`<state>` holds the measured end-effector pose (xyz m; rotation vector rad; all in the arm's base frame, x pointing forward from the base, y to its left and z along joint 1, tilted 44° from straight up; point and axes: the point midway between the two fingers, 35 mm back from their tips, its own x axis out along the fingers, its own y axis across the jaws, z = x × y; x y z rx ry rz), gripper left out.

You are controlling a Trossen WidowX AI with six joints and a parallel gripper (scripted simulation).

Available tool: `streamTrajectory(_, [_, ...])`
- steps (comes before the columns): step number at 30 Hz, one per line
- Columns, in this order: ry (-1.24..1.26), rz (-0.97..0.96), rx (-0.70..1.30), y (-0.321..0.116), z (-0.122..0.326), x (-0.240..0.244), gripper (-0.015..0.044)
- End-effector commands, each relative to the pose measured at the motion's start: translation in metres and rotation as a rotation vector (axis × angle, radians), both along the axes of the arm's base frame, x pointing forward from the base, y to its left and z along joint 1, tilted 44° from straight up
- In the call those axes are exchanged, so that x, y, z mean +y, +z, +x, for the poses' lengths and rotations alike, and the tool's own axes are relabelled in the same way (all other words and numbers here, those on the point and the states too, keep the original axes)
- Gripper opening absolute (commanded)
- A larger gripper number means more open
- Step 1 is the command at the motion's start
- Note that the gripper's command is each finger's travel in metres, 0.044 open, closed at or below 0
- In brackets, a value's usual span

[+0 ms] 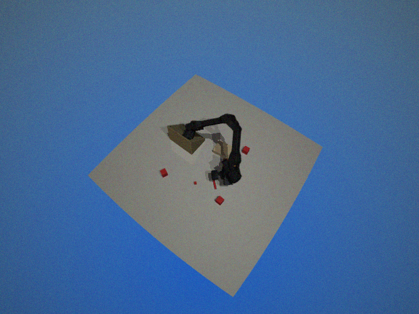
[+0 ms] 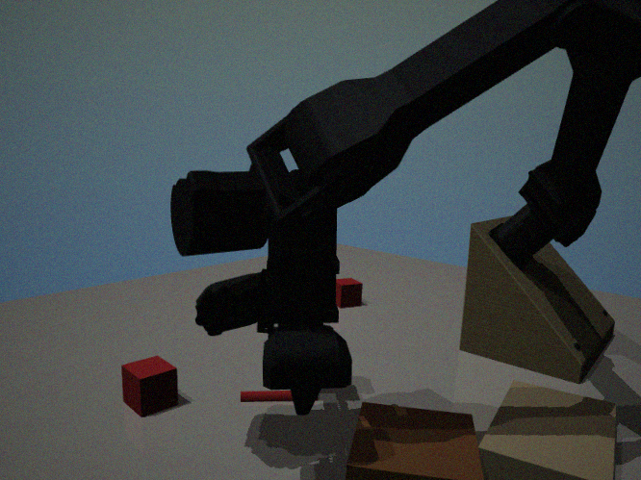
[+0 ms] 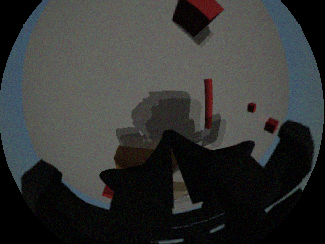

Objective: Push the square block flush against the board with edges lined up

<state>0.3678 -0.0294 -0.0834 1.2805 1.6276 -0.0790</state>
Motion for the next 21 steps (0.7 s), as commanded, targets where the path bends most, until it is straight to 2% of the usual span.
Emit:
streamTrajectory(1, [-0.012, -0.015, -0.031, 0.026, 0.003, -0.026, 0.0000])
streamTrajectory(7, [0.005, -0.017, -0.046, 0.027, 0.004, -0.025, 0.0000])
streamTrajectory(21, [0.349, -0.067, -0.367, 0.054, 0.029, 0.000, 0.0000])
